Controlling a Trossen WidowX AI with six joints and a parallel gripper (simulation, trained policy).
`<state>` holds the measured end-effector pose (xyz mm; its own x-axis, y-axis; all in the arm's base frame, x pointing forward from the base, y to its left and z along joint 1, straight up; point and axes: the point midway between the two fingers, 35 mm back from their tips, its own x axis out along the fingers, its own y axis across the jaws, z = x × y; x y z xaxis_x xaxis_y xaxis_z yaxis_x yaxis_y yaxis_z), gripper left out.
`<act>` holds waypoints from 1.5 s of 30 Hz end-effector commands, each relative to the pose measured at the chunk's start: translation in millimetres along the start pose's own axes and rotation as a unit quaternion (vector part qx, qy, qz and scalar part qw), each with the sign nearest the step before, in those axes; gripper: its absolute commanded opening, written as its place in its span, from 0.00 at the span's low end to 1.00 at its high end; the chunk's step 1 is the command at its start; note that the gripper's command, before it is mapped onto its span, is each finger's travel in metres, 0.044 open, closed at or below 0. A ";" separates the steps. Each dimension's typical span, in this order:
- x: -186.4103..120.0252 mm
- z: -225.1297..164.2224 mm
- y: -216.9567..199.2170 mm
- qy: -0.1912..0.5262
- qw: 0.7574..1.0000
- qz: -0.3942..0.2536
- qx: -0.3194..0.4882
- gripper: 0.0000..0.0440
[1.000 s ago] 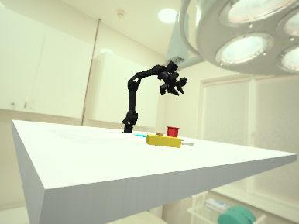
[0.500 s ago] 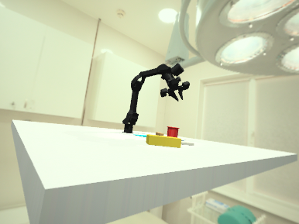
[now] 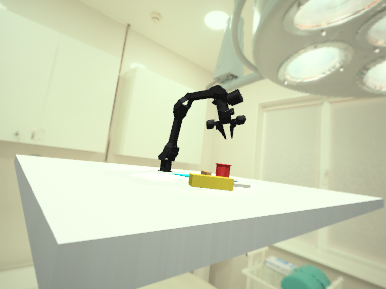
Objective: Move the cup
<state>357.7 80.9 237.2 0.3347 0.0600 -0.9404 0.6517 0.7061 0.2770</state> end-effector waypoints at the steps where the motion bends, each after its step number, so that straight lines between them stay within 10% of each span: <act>1: 11.1 -4.1 -6.2 0.016 0.999 -0.033 0.004 0.30; 45: 141.4 -58.7 -72.2 0.105 0.968 -0.224 -0.031 0.38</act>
<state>321.4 80.0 87.7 -0.1038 -0.1153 -0.9879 0.6785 0.7181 -0.1551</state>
